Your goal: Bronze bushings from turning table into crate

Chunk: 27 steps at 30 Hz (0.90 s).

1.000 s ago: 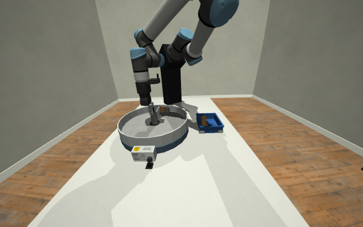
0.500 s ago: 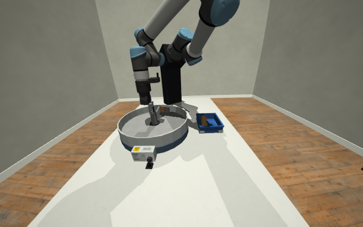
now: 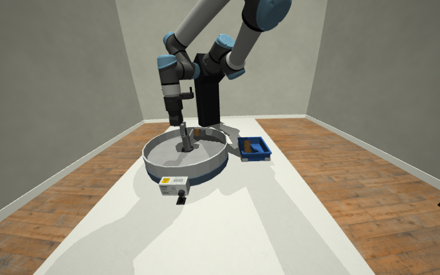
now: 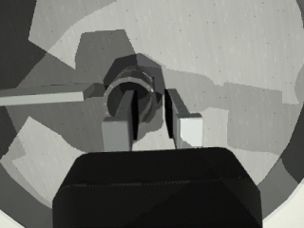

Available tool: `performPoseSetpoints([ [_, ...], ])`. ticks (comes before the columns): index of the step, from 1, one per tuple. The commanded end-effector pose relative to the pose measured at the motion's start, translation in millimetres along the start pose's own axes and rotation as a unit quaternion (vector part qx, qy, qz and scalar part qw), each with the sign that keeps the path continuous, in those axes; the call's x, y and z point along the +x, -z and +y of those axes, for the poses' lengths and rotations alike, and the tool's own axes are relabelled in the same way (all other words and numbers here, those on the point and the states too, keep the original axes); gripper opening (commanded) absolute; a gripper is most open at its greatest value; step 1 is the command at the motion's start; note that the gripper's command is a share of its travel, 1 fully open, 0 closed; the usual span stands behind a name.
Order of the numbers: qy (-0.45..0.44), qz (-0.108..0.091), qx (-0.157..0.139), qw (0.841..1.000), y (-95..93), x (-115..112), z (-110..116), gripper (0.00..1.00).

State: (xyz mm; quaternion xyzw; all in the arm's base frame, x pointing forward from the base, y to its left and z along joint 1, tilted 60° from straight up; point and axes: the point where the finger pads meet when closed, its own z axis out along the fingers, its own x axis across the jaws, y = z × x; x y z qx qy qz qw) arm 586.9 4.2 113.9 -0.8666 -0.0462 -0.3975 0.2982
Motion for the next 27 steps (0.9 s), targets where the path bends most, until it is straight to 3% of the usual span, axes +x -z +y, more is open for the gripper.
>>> performPoseSetpoints([
  [1,0.0,0.0,0.0,1.0,1.3,0,0,0.47],
  [24,0.0,0.0,0.0,1.0,6.6,0,0,0.47],
  [27,0.0,0.0,0.0,1.0,21.5,0,0,0.47],
])
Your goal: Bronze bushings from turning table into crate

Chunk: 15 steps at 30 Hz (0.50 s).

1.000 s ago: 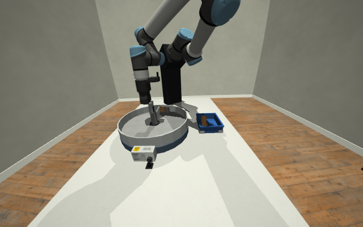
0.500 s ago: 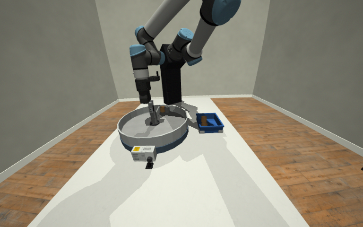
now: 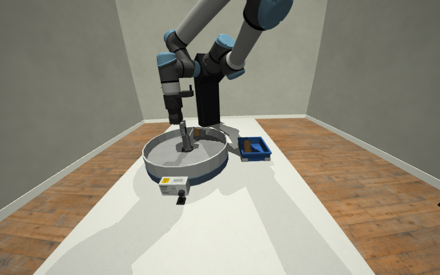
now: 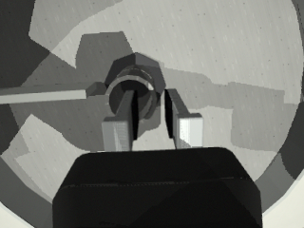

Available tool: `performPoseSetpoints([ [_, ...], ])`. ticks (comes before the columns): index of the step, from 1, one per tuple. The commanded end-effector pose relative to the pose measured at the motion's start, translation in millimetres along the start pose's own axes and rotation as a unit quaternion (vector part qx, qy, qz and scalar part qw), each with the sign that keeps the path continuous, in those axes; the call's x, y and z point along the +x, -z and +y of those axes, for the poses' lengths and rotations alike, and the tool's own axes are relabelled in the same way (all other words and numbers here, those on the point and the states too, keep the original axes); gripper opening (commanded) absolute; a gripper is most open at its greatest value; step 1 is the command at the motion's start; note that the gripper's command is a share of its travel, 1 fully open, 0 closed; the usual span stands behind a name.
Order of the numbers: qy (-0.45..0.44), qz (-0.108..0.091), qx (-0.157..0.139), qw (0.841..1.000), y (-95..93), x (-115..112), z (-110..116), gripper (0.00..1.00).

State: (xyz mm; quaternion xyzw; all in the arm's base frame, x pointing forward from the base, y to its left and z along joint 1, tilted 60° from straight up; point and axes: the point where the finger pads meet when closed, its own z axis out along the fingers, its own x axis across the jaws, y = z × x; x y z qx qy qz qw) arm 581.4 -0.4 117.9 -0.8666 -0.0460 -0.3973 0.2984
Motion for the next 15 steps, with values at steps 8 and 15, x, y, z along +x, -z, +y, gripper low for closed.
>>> performPoseSetpoints([
  [8,0.0,0.0,0.0,1.0,23.2,0.5,0.1,0.47],
  [15,0.0,0.001,-0.001,1.0,22.6,0.7,0.1,0.47],
])
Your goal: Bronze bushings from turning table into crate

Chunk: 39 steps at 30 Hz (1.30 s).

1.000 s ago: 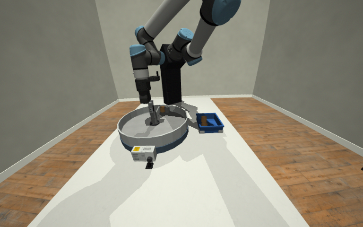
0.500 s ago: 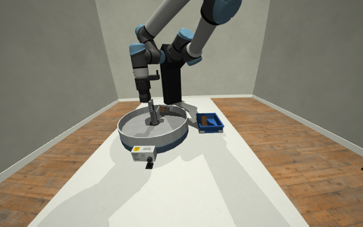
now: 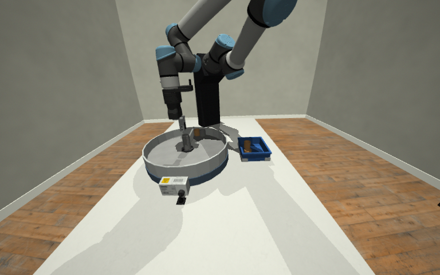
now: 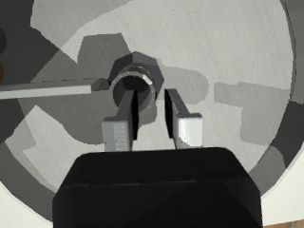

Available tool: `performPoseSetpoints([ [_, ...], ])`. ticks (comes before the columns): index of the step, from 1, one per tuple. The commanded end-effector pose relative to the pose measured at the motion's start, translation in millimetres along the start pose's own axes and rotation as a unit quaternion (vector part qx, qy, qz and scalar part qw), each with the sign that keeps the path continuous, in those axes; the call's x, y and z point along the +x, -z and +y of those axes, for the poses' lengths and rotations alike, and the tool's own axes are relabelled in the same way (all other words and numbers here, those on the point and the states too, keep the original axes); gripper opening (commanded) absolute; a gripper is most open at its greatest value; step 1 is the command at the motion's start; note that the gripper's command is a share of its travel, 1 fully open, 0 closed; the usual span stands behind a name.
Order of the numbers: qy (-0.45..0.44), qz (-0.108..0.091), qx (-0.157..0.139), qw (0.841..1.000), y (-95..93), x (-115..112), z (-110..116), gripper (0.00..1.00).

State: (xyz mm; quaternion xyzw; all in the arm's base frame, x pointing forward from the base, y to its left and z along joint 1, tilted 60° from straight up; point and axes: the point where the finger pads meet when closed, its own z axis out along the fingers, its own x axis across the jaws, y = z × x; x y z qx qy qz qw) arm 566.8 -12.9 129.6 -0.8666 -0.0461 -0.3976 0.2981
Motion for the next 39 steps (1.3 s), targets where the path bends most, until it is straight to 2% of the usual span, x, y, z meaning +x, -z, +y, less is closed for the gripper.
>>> performPoseSetpoints([
  [1,0.0,0.0,0.0,1.0,0.1,0.3,0.2,0.47],
  [39,0.0,0.0,0.0,1.0,0.1,0.3,0.2,0.47],
])
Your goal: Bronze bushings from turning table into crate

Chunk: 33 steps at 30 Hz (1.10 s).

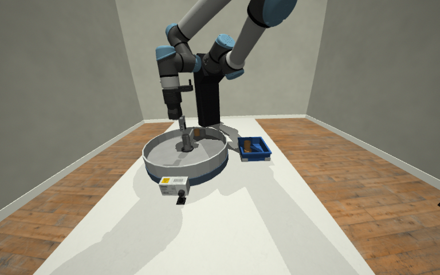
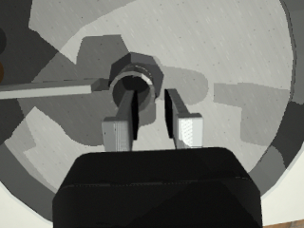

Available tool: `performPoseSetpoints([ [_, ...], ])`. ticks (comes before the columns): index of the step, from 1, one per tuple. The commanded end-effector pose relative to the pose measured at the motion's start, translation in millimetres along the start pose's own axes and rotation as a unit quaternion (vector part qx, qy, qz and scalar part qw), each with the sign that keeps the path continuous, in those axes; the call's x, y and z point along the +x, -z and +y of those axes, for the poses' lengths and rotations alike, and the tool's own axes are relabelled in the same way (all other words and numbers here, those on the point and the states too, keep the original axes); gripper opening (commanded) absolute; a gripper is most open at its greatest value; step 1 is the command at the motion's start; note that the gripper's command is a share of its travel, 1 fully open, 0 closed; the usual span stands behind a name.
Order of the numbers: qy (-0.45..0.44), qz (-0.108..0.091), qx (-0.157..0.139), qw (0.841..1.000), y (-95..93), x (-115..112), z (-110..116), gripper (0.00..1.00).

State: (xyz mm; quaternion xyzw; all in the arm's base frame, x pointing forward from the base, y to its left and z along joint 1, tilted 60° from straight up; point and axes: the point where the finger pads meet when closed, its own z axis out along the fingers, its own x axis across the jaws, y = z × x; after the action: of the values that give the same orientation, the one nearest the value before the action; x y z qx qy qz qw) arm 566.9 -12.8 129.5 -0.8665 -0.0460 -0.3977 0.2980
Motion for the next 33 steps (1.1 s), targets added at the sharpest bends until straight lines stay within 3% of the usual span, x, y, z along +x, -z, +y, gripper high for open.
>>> performPoseSetpoints([
  [1,0.0,0.0,0.0,1.0,0.3,0,0,0.47],
  [28,0.0,0.0,0.0,1.0,0.3,0,0,0.47],
  [33,0.0,0.0,0.0,1.0,-6.9,-47,-6,0.45],
])
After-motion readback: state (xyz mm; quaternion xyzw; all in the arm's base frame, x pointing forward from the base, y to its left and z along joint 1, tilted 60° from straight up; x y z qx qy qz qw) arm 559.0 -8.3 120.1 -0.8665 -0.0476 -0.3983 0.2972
